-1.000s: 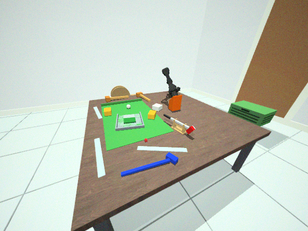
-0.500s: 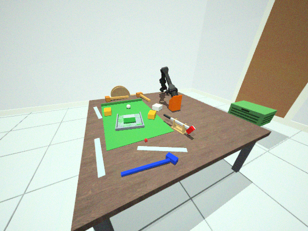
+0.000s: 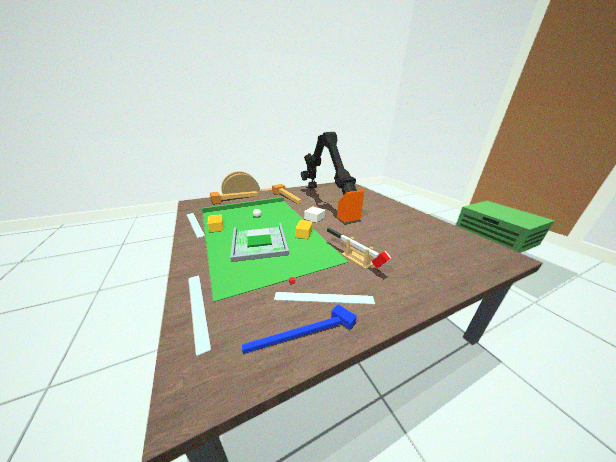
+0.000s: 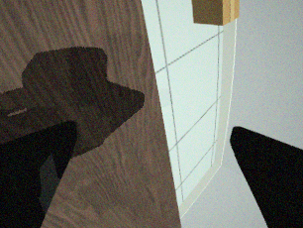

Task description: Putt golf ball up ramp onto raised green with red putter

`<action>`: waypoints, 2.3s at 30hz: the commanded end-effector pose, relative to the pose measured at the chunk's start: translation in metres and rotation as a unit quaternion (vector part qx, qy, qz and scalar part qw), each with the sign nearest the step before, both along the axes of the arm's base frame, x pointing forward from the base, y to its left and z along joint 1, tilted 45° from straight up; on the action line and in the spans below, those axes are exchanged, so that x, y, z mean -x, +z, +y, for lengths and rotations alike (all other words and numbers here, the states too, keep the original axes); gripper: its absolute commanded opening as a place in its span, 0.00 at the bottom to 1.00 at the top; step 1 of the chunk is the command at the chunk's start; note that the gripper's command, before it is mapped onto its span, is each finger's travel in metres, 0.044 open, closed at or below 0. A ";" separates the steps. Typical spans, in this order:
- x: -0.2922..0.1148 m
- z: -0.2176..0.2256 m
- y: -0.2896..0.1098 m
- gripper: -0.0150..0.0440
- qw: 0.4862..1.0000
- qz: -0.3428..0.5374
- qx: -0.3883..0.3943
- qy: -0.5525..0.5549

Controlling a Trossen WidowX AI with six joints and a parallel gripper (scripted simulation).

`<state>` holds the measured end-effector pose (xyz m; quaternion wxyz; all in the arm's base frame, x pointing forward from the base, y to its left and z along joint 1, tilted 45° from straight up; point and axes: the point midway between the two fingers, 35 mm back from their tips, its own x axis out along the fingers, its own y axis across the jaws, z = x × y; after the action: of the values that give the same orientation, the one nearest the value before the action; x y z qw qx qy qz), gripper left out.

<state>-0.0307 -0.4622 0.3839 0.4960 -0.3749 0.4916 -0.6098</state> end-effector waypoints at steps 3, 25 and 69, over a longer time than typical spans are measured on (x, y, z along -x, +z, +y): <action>-0.080 0.004 -0.001 1.00 0.992 -0.072 0.004 0.099; -0.345 0.110 -0.066 1.00 0.900 -0.169 -0.140 0.377; -0.353 0.592 -0.473 1.00 0.498 0.529 -0.423 0.541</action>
<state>0.3631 0.1055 -0.0598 0.5559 -0.5316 0.5485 0.3279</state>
